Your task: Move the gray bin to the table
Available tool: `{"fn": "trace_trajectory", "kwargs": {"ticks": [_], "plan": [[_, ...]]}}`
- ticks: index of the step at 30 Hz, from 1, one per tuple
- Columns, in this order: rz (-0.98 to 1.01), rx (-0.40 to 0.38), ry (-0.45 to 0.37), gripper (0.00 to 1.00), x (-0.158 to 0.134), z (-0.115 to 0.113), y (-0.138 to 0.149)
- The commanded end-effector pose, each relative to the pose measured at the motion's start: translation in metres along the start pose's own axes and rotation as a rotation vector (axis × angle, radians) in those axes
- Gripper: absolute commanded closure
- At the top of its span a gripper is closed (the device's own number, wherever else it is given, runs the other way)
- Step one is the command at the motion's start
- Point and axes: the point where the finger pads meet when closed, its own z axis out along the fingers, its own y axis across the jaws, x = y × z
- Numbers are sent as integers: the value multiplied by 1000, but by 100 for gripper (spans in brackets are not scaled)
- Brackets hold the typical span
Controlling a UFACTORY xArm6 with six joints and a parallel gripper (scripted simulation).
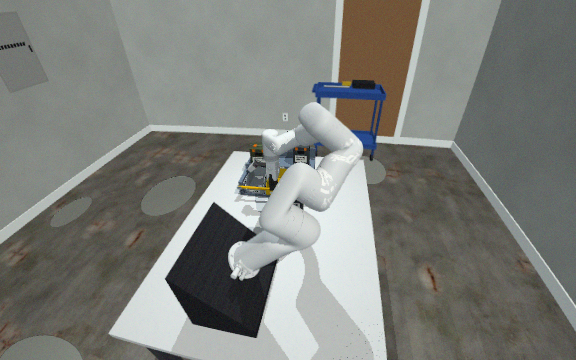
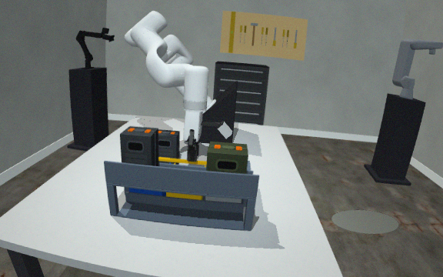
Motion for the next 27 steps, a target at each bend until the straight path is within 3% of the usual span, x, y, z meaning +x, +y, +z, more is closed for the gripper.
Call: {"fn": "trace_trajectory", "kwargs": {"ticks": [1, 27], "plan": [[1, -4, 1, 53, 0, -2, 1], [1, -4, 1, 53, 0, -5, 2]]}}
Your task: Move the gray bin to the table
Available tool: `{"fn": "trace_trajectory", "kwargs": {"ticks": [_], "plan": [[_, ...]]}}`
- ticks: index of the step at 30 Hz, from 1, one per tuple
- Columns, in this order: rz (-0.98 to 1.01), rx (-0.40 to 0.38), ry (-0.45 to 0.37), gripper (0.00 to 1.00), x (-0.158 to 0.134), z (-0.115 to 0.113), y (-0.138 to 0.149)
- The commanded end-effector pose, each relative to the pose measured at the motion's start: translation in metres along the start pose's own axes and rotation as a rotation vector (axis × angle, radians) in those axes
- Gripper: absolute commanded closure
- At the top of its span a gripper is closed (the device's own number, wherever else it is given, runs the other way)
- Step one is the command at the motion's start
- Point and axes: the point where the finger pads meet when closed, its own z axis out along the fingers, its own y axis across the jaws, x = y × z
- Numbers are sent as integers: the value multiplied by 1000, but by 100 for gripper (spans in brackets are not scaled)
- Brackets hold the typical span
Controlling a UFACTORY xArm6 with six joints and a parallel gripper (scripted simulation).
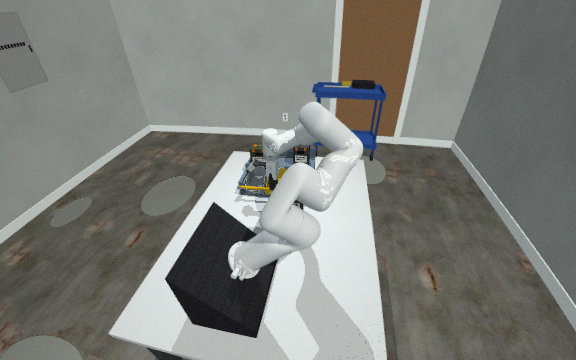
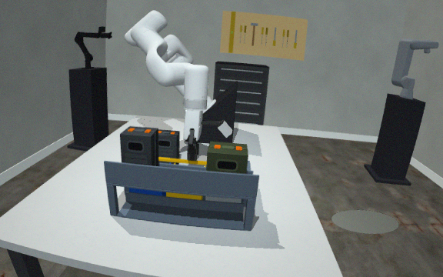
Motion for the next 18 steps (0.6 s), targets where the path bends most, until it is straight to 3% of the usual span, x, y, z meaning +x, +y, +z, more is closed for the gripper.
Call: {"fn": "trace_trajectory", "kwargs": {"ticks": [1, 18], "plan": [[1, -3, 1, 53, 0, -2, 1], [1, -3, 1, 53, 0, 8, 1]]}}
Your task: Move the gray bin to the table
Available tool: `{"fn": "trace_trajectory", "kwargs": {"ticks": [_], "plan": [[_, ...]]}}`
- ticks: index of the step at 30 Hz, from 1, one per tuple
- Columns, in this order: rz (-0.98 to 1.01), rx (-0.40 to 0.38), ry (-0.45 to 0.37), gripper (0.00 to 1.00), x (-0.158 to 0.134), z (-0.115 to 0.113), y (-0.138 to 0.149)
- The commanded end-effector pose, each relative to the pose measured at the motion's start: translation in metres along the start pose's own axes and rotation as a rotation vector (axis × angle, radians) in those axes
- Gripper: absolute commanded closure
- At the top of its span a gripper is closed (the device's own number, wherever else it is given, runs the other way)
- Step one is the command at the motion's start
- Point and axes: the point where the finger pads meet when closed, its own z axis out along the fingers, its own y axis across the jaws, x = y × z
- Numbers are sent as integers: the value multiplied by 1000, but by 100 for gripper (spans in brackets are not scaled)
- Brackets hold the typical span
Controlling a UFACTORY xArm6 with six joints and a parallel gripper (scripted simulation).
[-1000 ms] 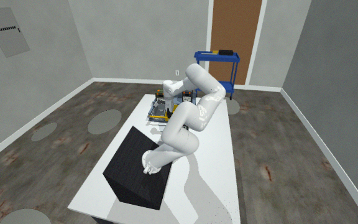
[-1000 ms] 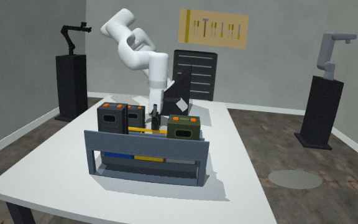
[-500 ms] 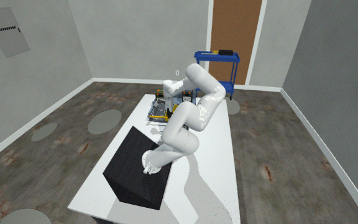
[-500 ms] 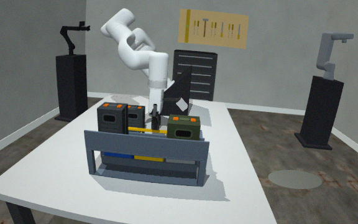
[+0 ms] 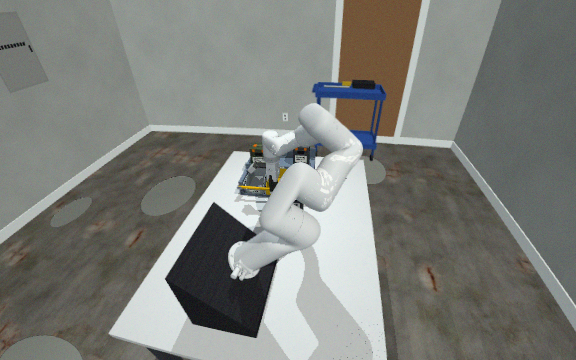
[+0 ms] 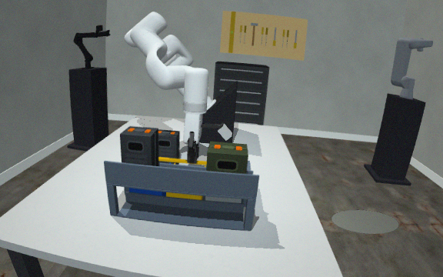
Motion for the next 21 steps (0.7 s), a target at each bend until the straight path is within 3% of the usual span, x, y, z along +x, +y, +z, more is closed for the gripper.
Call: {"fn": "trace_trajectory", "kwargs": {"ticks": [1, 21], "plan": [[1, -4, 1, 53, 0, -1, 2], [1, -4, 1, 53, 0, 8, 2]]}}
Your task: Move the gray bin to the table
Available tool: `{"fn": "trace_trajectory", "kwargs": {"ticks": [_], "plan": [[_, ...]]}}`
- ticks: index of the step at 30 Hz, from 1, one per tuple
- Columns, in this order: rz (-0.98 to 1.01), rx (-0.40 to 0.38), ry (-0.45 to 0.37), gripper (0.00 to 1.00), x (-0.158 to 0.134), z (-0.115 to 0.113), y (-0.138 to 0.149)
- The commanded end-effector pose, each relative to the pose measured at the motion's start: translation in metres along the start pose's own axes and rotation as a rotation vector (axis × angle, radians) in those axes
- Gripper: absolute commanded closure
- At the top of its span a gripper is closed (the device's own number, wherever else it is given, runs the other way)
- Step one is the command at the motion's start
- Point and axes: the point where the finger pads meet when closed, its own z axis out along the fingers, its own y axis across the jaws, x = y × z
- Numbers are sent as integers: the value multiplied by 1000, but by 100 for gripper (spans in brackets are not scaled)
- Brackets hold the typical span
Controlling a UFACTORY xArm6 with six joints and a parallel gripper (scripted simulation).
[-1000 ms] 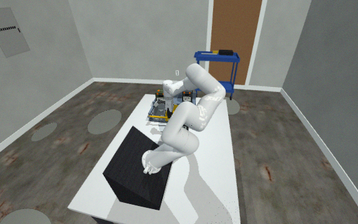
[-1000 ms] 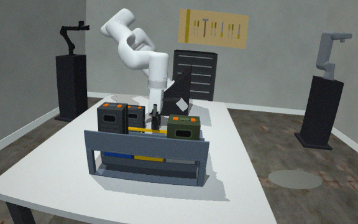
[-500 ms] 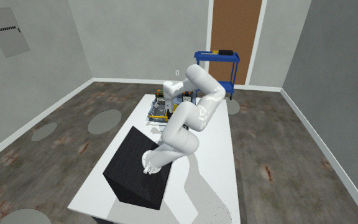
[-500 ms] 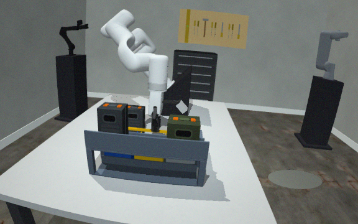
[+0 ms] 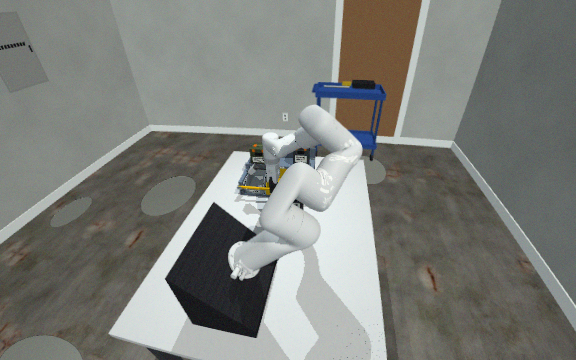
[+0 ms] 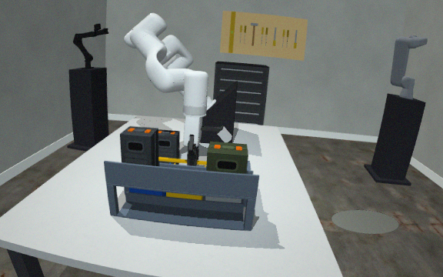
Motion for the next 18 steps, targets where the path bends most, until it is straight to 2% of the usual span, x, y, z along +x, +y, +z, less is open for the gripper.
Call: {"fn": "trace_trajectory", "kwargs": {"ticks": [1, 2, 3, 18], "plan": [[1, -3, 1, 53, 0, -1, 1], [1, -3, 1, 53, 0, -1, 1], [1, -3, 1, 100, 0, -1, 1], [1, -3, 1, 100, 0, -1, 1]]}}
